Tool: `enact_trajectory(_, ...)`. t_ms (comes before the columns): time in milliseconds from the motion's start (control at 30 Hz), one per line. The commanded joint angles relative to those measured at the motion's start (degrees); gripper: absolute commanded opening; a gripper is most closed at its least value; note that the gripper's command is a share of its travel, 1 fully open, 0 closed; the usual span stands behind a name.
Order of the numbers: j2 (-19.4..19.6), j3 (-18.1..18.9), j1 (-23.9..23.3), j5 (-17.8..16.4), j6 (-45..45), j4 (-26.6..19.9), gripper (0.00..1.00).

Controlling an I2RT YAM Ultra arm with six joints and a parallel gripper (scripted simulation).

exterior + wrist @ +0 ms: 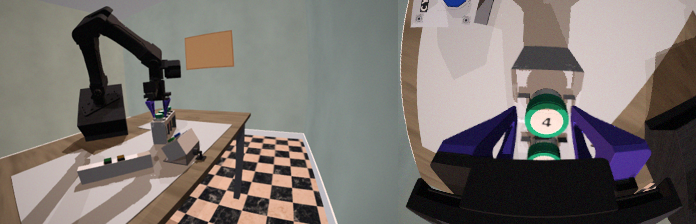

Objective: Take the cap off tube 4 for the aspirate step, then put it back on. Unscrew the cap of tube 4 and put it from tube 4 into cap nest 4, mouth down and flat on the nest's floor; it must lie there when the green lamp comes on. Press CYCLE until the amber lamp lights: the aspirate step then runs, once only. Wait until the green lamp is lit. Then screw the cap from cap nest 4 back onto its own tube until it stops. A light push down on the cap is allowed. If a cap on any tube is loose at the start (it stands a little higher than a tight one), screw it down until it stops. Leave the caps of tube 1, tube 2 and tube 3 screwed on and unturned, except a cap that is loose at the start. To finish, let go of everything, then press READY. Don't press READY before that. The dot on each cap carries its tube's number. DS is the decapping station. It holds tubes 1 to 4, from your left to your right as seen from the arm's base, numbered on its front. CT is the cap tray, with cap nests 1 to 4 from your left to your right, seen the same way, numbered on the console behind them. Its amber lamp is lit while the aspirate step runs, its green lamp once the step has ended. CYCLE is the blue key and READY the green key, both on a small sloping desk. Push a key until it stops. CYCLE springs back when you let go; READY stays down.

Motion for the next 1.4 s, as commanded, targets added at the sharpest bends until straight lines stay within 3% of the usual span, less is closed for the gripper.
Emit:
enact_trajectory(0, -0.53, -0.01, 0.26, 0.08, -0.18, 0.07, 0.49)
enact_trajectory(500, -1.02, -0.38, 0.35, 0.1, -0.06, -0.12, 0.49)
enact_trajectory(533, -1.02, -0.38, 0.35, 0.1, -0.06, -0.12, 0.0)
enact_trajectory(1000, -1.02, -0.38, 0.36, 0.1, -0.05, -0.13, 0.0)
enact_trajectory(1100, -1.03, -0.37, 0.38, 0.11, -8.61, -0.18, 0.0)
enact_trajectory(1167, -1.03, -0.37, 0.38, 0.11, -8.61, -0.18, 0.0)
enact_trajectory(1367, -1.04, -0.34, 0.42, 0.11, -25.75, -0.24, 0.0)
